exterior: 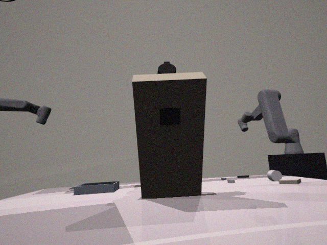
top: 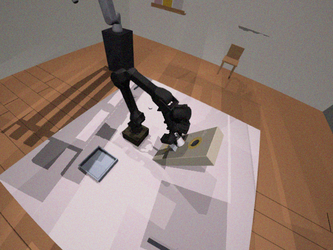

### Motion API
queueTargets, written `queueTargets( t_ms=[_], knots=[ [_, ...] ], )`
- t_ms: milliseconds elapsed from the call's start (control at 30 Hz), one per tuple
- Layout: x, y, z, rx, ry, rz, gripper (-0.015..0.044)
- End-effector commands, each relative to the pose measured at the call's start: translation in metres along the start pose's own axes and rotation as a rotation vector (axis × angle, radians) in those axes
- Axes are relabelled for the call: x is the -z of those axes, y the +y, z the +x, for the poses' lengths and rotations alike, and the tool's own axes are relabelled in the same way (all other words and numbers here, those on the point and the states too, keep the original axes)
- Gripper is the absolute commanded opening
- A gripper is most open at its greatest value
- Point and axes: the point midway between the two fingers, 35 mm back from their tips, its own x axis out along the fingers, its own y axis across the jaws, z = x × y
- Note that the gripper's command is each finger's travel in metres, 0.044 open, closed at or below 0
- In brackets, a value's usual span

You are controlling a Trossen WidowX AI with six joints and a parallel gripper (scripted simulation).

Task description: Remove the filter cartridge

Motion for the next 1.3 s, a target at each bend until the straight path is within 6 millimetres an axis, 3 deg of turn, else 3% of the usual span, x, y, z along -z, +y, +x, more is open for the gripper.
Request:
queueTargets(
  t_ms=[0,200,467,700,1267],
  knots=[
    [0.0,0.0,0.0,0.0,0.0,0.0,0.0232],
    [0.0,0.0,0.0,0.0,0.0,0.0,0.0192],
    [-0.012,0.0,-0.006,0.001,-0.001,0.0,0.0],
    [-0.024,0.0,-0.014,0.002,-0.002,0.0,0.0],
    [-0.027,0.0,-0.101,0.002,0.002,0.0,0.0]
  ],
)
